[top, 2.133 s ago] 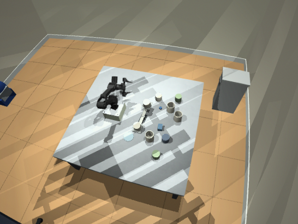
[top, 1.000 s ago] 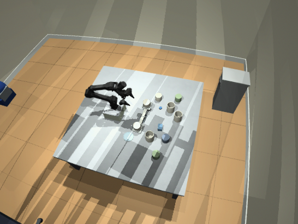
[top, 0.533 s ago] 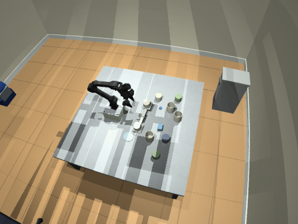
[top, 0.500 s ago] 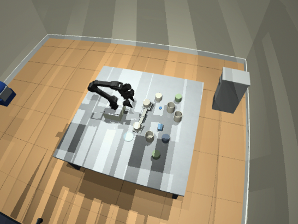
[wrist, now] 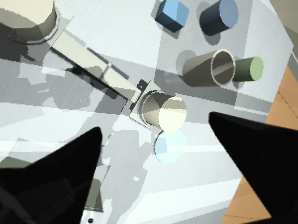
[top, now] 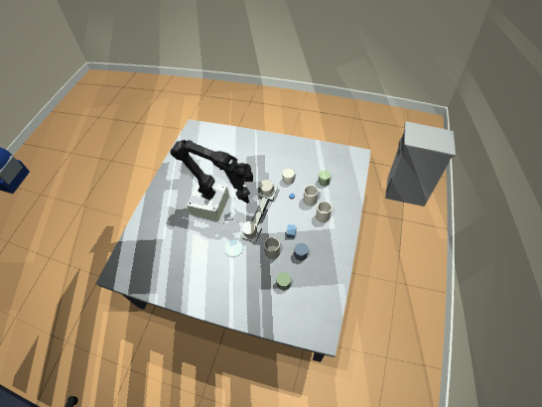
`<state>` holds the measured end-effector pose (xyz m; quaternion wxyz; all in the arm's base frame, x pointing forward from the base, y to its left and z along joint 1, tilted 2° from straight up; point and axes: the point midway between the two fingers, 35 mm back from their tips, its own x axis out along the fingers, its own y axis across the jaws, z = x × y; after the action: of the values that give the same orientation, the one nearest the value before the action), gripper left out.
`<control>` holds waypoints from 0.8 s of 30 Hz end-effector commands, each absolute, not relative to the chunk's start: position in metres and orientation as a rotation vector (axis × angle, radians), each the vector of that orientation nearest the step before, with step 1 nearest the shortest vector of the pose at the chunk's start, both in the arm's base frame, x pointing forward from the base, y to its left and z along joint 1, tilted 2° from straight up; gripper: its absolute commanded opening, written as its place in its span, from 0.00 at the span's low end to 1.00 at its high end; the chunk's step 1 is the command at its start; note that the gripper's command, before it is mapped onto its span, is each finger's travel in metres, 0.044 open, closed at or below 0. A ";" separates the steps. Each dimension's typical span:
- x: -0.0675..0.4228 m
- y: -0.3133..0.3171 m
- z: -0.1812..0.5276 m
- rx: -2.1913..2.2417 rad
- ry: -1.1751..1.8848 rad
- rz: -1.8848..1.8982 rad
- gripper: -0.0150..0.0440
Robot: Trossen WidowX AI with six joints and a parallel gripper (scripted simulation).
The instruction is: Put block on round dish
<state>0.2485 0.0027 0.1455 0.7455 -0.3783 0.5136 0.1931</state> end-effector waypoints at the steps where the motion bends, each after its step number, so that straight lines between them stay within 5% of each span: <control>1: 0.263 -0.009 0.139 -0.929 1.162 0.528 1.00; 24: 0.309 -0.084 0.063 -1.286 1.184 1.238 1.00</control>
<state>0.3043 -0.0715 0.0765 0.5083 -0.5206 0.5047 0.4646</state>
